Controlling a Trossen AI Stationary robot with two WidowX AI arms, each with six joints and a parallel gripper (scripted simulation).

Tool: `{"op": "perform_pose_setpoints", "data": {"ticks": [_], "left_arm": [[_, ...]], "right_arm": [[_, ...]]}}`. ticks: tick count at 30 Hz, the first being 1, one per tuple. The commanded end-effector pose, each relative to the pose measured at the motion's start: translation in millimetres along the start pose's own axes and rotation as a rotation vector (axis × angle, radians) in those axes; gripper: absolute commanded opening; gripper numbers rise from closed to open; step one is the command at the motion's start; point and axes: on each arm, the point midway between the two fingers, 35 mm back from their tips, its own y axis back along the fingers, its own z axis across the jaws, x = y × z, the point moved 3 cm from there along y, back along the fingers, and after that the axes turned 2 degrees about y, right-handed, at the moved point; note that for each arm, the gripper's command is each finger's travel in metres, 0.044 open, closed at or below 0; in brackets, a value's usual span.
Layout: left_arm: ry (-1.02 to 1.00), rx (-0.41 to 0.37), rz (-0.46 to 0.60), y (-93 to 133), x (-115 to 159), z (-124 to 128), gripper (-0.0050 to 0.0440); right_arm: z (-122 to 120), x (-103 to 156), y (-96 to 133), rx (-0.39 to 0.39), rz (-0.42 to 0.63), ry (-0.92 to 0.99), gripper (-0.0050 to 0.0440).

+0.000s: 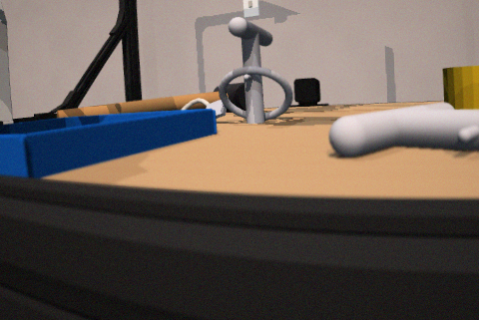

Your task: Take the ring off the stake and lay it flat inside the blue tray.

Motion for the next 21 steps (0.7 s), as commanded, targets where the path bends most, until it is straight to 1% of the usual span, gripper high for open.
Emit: {"op": "perform_pose_setpoints", "data": {"ticks": [1, 4, 6, 7, 14, 21], "left_arm": [[0.003, -0.056, -0.070, 30, 3, 13, 0.0400], [0.014, -0.105, -0.118, 50, 6, 24, 0.0400], [0.014, -0.105, -0.118, 50, 6, 24, 0.0400], [0.018, -0.121, -0.134, 57, 8, 27, 0.0400], [0.047, -0.241, -0.241, 101, 23, 47, 0.0400], [0.077, -0.369, -0.342, 141, 44, 62, 0.0400]], "right_arm": [[-11, 15, 1, -0.076, 0.054, 0.219, 0.0200], [-20, 27, 2, -0.130, 0.077, 0.389, 0.0200], [-20, 27, 2, -0.130, 0.077, 0.389, 0.0200], [-24, 31, 2, -0.148, 0.084, 0.445, 0.0200], [-48, 57, 6, -0.290, 0.113, 0.826, 0.0200], [-76, 78, 13, -0.450, 0.111, 1.187, 0.0200]]}}
